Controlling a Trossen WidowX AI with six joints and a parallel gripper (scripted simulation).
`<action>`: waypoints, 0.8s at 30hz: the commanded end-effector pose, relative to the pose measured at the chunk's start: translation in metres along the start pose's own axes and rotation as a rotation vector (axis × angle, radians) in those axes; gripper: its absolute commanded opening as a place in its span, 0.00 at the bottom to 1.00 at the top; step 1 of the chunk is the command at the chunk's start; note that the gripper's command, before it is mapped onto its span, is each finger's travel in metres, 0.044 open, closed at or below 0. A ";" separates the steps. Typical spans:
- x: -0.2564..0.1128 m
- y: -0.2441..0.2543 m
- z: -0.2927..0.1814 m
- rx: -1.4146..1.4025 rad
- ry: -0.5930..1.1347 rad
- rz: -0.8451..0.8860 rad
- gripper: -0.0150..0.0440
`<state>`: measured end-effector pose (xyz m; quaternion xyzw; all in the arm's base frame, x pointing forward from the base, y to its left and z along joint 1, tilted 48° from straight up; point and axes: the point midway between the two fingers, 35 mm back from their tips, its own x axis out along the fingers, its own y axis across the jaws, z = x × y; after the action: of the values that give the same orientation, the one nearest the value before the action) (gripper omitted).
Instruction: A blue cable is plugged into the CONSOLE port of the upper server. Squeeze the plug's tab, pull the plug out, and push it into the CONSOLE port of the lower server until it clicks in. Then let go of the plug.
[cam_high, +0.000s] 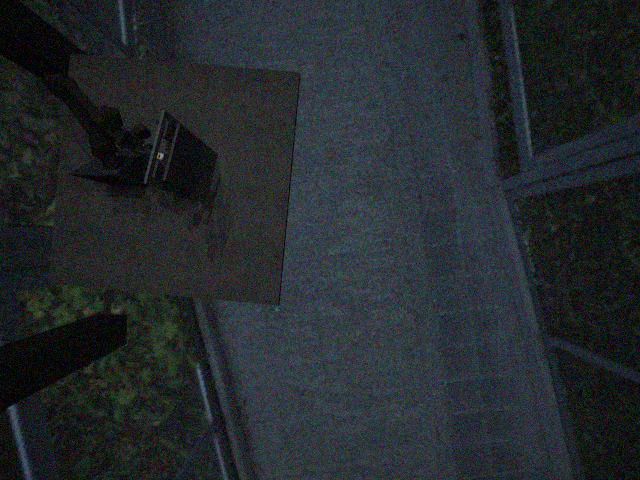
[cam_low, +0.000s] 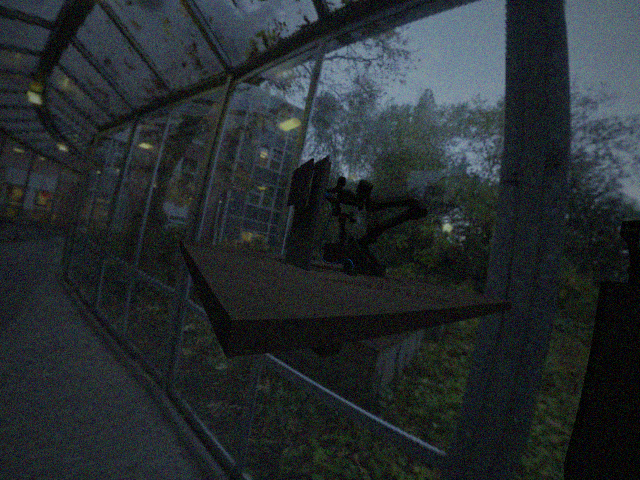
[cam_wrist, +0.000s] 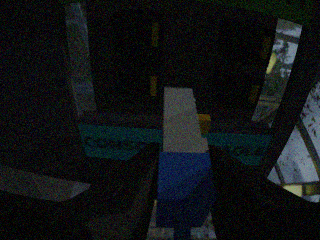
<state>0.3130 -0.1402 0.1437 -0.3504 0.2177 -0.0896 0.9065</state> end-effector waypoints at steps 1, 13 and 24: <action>0.000 0.014 -0.001 0.005 0.004 -0.003 0.25; -0.003 0.040 -0.002 0.007 0.006 -0.006 0.25; 0.003 0.038 -0.001 0.012 0.042 -0.021 0.25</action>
<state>0.3125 -0.1121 0.1139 -0.3470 0.2323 -0.1001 0.9031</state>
